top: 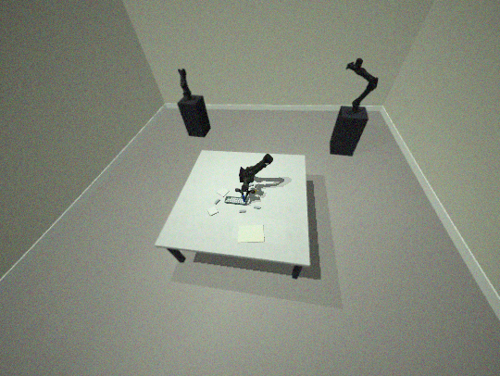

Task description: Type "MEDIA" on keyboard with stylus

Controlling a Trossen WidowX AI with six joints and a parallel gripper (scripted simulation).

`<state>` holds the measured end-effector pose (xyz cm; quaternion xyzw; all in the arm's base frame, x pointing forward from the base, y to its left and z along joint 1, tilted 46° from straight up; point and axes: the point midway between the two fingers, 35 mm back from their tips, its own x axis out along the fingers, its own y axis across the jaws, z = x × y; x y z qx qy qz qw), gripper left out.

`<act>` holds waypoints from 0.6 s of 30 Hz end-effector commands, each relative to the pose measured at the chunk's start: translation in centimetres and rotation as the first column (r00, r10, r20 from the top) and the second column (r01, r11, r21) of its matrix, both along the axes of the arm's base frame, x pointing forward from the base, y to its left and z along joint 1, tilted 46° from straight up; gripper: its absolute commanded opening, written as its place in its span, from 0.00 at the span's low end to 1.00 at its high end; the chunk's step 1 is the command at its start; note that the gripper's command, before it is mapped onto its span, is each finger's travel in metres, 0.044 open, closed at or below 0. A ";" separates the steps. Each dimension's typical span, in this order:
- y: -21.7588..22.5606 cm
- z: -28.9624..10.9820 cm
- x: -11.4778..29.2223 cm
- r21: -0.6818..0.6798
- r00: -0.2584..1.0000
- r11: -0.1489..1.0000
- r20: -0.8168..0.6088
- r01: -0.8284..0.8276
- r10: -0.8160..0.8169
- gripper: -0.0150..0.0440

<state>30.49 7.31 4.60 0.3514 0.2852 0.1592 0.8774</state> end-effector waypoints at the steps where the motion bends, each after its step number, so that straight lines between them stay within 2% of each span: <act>1: 0.1 -0.2 0.0 0.002 1.000 1.000 -0.004 0.005 -0.005 0.39; 18: -0.9 0.7 0.3 0.000 1.000 1.000 -0.005 0.004 -0.004 0.39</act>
